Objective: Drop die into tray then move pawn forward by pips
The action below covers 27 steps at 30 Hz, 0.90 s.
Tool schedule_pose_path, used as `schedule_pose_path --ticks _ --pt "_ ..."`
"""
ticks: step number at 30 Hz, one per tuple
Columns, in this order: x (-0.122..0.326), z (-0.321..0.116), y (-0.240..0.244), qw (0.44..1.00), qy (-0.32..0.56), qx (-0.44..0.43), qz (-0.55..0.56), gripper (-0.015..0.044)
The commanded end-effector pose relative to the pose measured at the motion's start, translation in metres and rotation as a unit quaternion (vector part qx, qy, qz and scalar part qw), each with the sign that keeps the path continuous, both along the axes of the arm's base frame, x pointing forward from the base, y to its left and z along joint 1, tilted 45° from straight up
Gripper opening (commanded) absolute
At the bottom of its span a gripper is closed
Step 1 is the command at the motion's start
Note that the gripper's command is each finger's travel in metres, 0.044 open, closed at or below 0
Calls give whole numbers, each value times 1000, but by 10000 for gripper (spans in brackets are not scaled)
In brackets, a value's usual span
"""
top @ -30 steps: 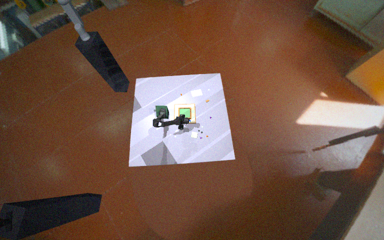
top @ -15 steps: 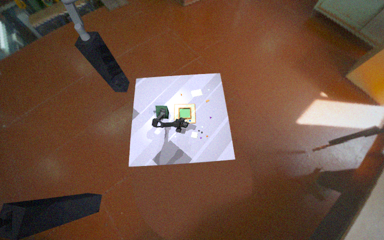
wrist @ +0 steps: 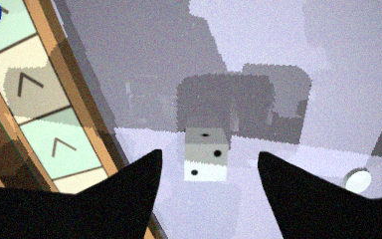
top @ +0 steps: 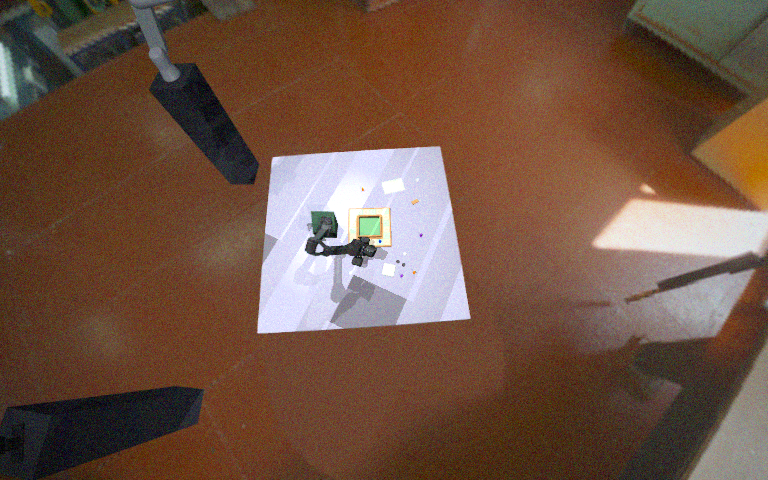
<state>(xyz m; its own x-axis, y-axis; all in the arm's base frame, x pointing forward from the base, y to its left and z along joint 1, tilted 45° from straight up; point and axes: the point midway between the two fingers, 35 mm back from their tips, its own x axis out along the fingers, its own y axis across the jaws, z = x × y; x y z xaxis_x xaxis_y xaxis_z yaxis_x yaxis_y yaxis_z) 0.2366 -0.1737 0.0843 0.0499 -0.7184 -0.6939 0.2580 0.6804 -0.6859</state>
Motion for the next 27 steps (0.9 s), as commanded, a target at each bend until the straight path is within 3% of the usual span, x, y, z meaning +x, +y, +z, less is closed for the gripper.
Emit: schedule_pose_path --ticks 1,8,13,22,25,27 --pt "-2 -9 -3 1000 7 4 2 275" --pt "-2 -14 -10 1000 7 3 2 275" --pt "-2 -14 -10 1000 7 3 2 144" --pt "-2 -14 -10 1000 7 3 2 84" --pt "-1 -12 -7 1000 6 4 2 5" --pt "1 -6 0 1000 6 7 1 0"
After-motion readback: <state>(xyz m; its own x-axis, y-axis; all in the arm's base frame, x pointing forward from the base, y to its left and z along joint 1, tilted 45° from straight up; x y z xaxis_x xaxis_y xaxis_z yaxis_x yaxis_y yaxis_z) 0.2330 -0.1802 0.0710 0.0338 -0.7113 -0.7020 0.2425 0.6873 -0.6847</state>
